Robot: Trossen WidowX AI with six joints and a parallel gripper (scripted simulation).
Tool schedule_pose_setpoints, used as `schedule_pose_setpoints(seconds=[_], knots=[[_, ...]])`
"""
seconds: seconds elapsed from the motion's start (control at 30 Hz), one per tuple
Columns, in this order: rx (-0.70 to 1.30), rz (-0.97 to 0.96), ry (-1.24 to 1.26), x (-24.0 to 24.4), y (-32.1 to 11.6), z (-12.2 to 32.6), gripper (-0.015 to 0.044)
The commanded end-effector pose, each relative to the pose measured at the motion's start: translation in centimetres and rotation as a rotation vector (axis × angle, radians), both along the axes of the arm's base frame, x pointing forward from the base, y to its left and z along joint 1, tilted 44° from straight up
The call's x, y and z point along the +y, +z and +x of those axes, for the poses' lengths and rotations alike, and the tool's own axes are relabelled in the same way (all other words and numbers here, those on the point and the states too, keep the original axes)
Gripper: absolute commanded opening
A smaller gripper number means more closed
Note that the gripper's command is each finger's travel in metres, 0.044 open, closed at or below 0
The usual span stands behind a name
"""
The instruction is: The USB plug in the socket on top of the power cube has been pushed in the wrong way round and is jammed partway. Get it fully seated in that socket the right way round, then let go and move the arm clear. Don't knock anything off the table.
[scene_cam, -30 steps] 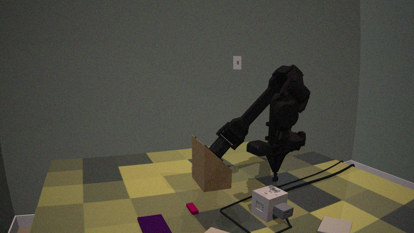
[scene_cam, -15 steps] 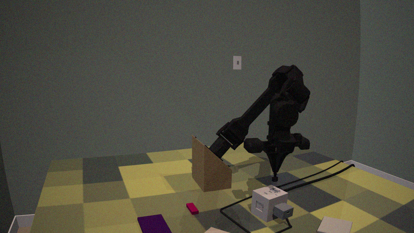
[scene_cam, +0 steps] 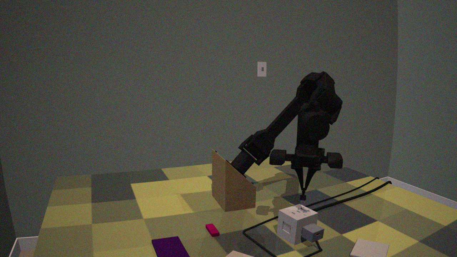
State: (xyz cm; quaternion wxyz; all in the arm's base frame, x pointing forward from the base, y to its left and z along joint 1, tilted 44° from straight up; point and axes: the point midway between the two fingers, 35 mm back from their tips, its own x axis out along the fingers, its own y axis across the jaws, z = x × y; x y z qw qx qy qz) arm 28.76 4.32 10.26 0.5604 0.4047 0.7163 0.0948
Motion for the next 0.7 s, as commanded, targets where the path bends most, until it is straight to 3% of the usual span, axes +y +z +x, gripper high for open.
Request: schedule_pose_setpoints(seconds=[0.0, 0.67], knots=[[0.064, -0.005, -0.069, -0.01, -0.01, 0.02, 0.0], [0.423, -0.028, -0.45, -0.01, -0.01, 0.02, 0.0]])
